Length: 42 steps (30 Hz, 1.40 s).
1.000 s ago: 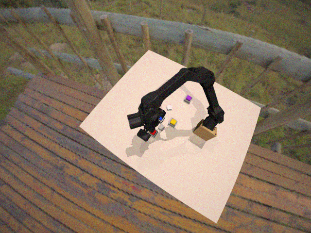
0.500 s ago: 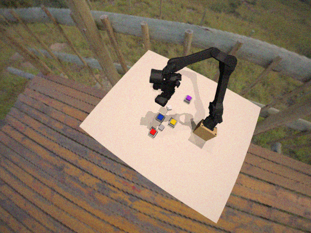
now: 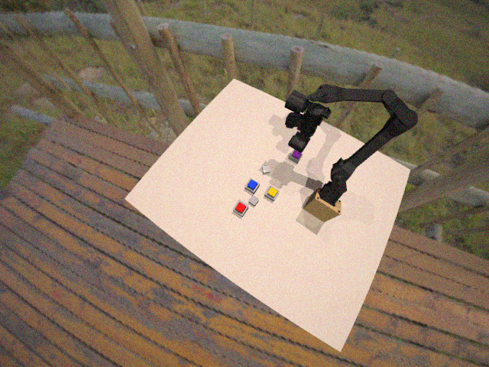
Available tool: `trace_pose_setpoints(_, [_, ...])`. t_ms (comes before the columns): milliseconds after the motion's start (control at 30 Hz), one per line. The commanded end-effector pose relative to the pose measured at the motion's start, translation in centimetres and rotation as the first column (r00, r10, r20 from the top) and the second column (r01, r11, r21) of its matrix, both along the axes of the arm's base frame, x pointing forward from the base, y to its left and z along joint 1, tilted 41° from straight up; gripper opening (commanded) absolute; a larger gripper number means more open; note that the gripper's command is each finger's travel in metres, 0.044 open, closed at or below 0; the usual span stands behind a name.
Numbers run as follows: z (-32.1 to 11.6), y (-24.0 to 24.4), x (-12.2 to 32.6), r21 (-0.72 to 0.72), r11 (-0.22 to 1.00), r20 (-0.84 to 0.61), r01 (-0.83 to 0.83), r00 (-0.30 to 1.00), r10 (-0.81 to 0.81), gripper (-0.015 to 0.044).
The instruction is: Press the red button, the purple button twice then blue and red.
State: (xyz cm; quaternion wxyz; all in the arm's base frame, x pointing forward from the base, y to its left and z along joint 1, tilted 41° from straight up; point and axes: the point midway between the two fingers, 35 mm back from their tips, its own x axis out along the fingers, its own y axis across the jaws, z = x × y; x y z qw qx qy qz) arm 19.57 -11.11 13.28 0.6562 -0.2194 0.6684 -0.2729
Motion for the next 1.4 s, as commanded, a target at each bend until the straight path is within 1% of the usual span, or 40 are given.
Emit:
trace_pose_setpoints(0, [-0.2,-0.4,-0.6,-0.006,1.0,-0.016,-0.009,1.0,0.009,0.002])
trace_pose_setpoints(200, [-4.5,-4.2,-0.9,-0.009,1.0,-0.016,-0.009,1.0,0.009,0.002])
trace_pose_setpoints(1067, [-7.2,-6.6,-1.1,-0.011,1.0,-0.017,-0.009,1.0,0.009,0.002])
trace_pose_setpoints(1367, [-7.2,-6.6,-1.2,-0.011,1.0,-0.017,-0.009,1.0,0.009,0.002])
